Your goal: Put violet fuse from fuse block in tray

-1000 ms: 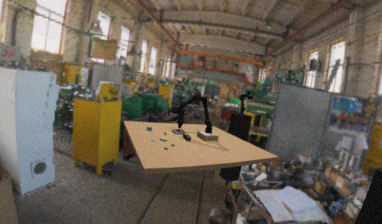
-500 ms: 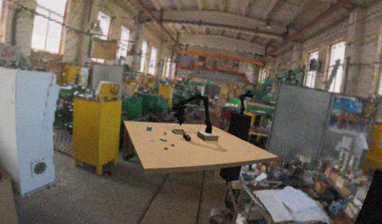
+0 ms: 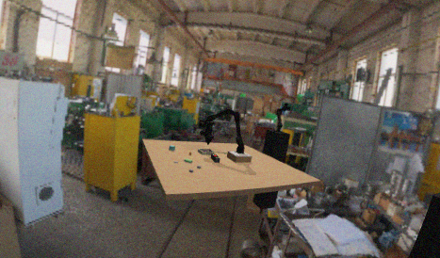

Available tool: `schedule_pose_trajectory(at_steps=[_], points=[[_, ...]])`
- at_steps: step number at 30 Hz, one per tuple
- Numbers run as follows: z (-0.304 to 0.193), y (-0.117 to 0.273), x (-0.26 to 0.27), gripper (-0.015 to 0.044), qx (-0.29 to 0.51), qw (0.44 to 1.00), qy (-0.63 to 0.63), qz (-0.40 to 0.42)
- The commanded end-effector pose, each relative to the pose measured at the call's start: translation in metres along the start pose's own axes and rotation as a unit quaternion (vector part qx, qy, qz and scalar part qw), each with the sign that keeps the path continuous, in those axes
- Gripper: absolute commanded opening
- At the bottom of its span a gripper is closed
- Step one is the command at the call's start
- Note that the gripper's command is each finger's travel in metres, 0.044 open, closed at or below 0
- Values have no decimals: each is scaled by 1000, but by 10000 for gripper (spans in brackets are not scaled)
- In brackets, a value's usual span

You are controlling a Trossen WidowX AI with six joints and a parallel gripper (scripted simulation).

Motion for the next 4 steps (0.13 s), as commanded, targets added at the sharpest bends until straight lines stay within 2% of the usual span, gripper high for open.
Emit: schedule_pose_trajectory(at_steps=[1,4], points=[[0,0,0,330,0,1000,0,0],[0,0,0,330,0,1000,0,0]])
Point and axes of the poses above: the point midway between the two fingers, 35 mm back from their tips, its own y axis back along the fingers, its own x axis across the jaws, z = x × y, the point moved 7 cm from there along y, back along the fingers, and after that the axes turned 10 degrees about -y, right-handed, at the moved point
